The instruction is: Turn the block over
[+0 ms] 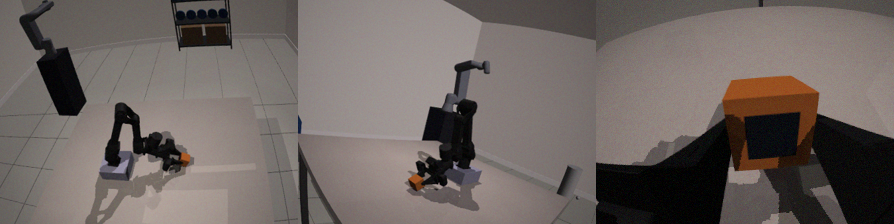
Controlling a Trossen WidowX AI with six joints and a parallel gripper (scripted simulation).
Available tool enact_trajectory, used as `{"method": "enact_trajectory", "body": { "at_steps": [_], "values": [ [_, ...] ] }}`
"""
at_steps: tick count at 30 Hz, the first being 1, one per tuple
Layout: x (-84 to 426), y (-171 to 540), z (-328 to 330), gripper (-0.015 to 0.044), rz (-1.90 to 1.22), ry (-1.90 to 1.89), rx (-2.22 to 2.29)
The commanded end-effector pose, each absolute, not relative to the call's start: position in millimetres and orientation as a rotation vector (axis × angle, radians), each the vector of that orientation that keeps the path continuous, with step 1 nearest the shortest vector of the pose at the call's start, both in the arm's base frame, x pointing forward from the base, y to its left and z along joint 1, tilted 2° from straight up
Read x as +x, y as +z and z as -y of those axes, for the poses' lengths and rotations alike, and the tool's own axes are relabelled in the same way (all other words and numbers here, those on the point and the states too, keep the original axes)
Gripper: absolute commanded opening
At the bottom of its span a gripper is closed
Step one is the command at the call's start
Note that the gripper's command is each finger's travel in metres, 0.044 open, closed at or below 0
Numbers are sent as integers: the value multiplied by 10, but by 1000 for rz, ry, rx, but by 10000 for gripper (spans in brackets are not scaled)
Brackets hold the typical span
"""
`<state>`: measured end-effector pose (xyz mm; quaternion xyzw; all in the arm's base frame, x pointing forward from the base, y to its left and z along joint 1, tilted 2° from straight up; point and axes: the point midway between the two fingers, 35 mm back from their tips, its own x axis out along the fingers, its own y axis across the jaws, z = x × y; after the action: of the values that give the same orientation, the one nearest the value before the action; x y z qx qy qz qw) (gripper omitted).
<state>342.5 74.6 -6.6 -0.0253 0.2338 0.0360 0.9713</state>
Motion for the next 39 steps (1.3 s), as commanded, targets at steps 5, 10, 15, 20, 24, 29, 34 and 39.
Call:
{"method": "enact_trajectory", "body": {
  "at_steps": [5, 10, 15, 20, 24, 29, 34, 39],
  "values": [
    [3409, -76, -736, 0, -468, 70, -57],
    [3409, -76, -736, 0, -468, 70, -57],
    [3409, -76, -736, 131, -468, 70, -57],
    [3409, -76, -736, 263, -468, 70, -57],
    [3409, -76, -736, 368, -468, 70, -57],
    [3409, -76, -736, 440, -468, 70, -57],
    [3409, -76, -736, 440, -468, 70, -57],
    [3409, -76, -736, 440, -468, 70, -57]
  ]
}}
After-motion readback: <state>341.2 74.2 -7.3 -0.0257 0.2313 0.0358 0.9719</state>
